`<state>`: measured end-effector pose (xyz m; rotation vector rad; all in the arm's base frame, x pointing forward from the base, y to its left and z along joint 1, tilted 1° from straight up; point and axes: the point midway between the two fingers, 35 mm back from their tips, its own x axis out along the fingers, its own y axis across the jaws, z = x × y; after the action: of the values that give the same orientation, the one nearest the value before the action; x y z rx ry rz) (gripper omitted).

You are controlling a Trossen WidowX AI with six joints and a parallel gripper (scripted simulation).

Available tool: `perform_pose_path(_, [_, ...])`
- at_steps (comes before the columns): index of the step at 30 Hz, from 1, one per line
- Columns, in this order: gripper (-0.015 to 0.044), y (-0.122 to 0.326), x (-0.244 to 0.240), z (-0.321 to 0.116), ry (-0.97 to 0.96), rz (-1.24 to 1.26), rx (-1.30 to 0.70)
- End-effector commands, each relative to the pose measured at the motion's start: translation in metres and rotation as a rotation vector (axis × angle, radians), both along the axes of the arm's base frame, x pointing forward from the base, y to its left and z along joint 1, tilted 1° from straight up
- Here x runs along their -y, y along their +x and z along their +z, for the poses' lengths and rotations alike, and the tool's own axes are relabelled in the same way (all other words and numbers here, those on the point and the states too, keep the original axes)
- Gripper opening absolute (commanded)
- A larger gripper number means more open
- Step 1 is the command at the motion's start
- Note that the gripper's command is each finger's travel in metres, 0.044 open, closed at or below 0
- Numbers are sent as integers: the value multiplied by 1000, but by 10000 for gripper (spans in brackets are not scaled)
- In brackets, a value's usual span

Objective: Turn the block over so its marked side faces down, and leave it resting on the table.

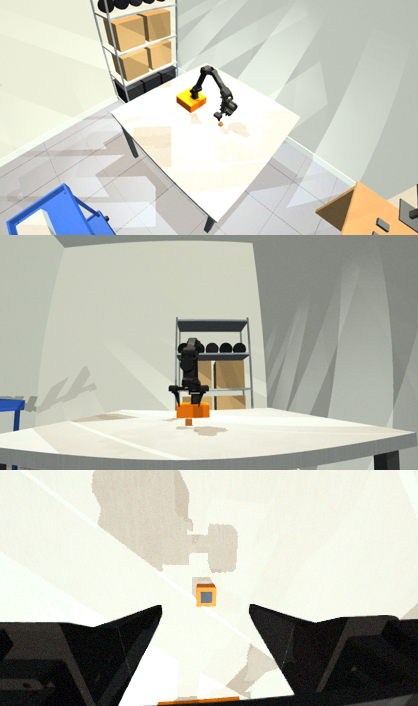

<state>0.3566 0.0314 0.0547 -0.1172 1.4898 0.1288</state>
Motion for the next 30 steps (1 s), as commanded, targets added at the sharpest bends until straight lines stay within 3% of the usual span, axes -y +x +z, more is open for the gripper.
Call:
perform_pose_path(1, [440, -4, 1, -25, 2, 5, -29])
perform_pose_path(30, [440, -3, 2, -69, 2, 5, -29])
